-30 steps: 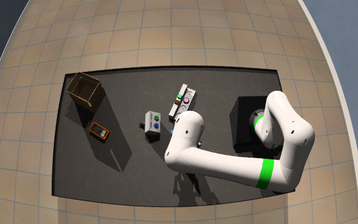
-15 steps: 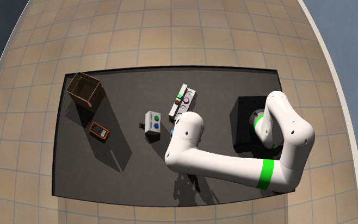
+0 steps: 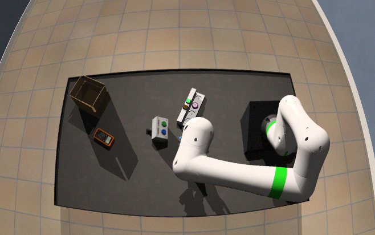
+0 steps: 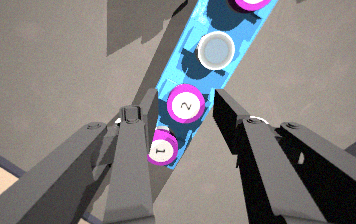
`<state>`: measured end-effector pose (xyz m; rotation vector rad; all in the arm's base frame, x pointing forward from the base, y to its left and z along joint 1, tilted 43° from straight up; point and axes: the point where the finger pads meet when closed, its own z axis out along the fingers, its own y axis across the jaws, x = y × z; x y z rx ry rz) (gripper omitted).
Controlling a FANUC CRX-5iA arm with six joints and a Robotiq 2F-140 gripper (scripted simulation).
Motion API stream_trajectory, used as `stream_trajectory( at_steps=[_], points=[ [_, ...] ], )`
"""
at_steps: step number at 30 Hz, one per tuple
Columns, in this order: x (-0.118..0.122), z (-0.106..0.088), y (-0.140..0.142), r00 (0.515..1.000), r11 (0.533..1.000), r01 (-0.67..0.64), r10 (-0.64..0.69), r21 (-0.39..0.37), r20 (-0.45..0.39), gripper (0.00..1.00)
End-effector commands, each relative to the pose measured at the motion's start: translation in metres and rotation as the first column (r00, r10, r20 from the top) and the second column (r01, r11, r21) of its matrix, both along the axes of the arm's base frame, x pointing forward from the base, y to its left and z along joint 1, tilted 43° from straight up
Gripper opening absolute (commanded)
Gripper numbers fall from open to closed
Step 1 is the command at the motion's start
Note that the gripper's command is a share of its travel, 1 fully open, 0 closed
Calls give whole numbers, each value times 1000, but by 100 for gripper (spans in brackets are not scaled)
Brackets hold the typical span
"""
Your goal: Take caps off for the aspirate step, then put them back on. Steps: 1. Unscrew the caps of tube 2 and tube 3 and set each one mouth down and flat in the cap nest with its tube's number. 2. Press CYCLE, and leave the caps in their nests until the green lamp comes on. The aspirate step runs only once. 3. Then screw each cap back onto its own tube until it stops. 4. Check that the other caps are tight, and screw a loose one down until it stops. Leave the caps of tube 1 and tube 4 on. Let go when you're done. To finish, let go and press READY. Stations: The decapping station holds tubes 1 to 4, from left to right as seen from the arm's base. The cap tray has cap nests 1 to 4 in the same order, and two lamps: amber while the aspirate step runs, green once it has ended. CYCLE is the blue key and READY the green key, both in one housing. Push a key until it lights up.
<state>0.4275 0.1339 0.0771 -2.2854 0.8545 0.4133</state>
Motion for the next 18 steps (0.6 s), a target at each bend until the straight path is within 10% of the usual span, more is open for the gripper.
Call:
stream_trajectory(
  at_steps=[1,18],
  points=[
    [1,1,-1,999,999,-34,33,11,35,41],
    [1,1,-1,1000,1000,3,-3,8,1,30]
  ],
)
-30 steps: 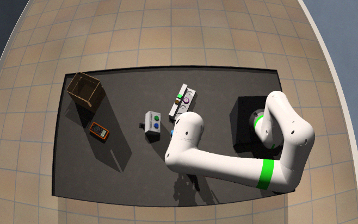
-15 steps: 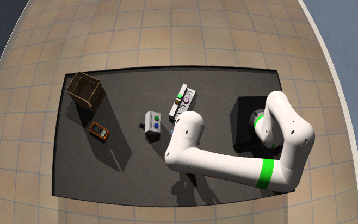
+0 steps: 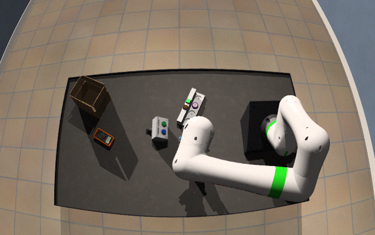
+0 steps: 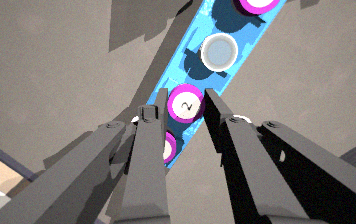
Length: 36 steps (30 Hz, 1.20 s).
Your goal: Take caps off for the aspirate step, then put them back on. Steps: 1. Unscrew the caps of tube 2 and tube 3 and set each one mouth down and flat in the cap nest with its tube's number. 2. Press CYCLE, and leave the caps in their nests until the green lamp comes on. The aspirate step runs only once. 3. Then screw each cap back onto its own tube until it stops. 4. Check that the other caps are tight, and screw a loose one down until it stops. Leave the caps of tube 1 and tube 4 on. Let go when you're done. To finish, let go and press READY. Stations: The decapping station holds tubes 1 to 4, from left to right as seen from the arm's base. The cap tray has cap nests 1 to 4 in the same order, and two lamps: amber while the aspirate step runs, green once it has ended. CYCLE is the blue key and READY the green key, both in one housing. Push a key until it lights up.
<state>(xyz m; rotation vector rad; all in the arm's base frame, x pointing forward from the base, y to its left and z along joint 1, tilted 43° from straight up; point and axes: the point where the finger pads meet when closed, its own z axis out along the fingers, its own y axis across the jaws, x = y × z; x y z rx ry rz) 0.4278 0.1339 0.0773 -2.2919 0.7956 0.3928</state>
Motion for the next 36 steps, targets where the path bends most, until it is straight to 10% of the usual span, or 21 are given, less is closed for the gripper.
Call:
stream_trajectory(
  at_steps=[1,10,24,36],
  points=[
    [0,0,-1,995,997,73,-74,-9,-66,30],
    [0,0,-1,901,946,314,-322,-76,-290,30],
    [0,0,-1,502,731,612,-653,-300,-567,30],
    [0,0,0,502,731,612,-653,-300,-567,41]
  ],
)
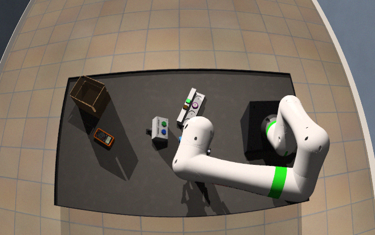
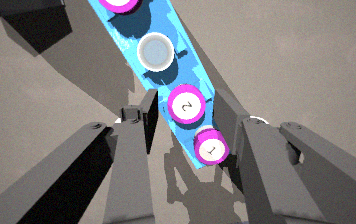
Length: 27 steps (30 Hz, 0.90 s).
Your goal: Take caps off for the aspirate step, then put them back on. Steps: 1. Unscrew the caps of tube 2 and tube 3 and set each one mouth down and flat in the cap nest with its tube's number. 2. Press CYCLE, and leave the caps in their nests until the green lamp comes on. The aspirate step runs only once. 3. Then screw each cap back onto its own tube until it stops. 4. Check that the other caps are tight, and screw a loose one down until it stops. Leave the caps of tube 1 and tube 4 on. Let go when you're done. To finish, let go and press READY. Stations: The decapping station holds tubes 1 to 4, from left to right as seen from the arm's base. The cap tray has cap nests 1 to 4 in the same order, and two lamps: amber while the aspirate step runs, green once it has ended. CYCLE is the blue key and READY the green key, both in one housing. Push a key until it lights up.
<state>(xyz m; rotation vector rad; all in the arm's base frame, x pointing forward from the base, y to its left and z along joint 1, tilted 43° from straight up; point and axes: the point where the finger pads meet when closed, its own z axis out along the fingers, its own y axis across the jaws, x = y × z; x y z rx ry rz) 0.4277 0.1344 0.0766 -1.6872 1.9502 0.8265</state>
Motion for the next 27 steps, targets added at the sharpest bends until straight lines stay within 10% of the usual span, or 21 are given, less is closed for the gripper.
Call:
stream_trajectory(
  at_steps=[1,7,18,27],
  points=[
    [1,0,-1,1000,1000,1,-1,-1,1,41],
    [1,0,-1,1000,1000,1,-1,-1,1,41],
    [1,1,-1,875,933,-358,348,-35,336,41],
    [1,1,-1,518,741,-644,606,-191,603,41]
  ],
)
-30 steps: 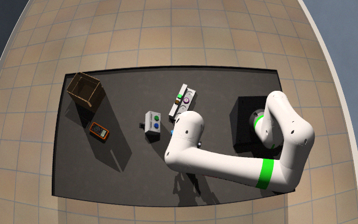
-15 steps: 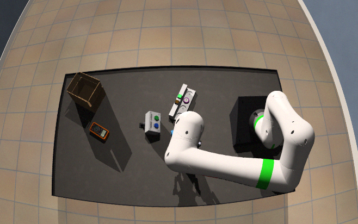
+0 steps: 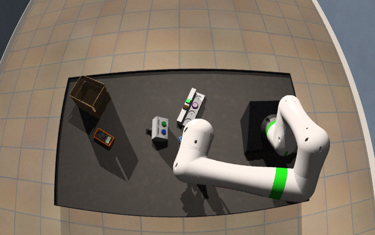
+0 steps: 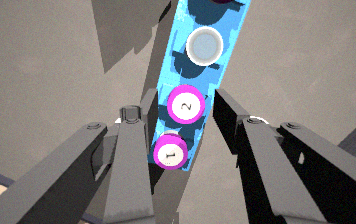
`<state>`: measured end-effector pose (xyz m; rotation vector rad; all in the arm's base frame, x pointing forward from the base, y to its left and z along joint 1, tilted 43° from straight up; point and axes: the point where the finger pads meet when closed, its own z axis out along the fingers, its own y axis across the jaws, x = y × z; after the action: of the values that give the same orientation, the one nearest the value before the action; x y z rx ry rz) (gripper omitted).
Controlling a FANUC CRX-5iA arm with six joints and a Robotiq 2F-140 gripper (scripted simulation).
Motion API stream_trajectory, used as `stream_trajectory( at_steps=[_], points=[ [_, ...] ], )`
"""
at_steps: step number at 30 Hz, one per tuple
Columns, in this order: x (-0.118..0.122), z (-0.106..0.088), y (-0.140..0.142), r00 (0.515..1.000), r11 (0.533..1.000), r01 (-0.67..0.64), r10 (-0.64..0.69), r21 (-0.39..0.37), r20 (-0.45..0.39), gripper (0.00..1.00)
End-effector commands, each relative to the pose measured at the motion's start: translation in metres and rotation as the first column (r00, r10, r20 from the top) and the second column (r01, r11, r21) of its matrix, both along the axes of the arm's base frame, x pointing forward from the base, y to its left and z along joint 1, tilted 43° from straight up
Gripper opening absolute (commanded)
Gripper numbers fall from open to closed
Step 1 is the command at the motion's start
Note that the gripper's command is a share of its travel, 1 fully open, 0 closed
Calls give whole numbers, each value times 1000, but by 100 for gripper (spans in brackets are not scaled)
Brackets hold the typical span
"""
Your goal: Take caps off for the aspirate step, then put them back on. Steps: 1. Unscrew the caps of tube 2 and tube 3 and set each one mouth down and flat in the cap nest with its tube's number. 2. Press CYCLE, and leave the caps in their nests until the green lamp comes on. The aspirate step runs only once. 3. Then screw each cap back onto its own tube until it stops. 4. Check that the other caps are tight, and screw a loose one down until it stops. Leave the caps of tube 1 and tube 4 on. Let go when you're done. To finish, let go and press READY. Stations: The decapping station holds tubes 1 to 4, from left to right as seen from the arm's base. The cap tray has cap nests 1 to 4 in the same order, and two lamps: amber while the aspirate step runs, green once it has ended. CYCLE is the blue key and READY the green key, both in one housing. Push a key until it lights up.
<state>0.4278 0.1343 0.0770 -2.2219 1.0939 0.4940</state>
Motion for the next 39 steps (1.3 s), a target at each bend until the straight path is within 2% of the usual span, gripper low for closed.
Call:
stream_trajectory(
  at_steps=[1,9,10,22,23,25,29,32,35,39],
  points=[
    [0,0,-1,970,983,-182,175,24,170,41],
    [0,0,-1,970,983,-182,175,24,170,41],
    [0,0,-1,970,983,-182,175,24,170,30],
    [0,0,-1,970,983,-182,175,24,170,30],
    [0,0,-1,981,989,-145,140,26,137,30],
    [0,0,-1,981,989,-145,140,26,137,30],
    [0,0,-1,1000,1000,4,-4,24,1,30],
    [0,0,-1,988,993,115,-114,9,-100,30],
    [0,0,-1,955,975,223,-222,-17,-198,30],
    [0,0,-1,877,932,357,-359,-68,-320,30]
  ],
)
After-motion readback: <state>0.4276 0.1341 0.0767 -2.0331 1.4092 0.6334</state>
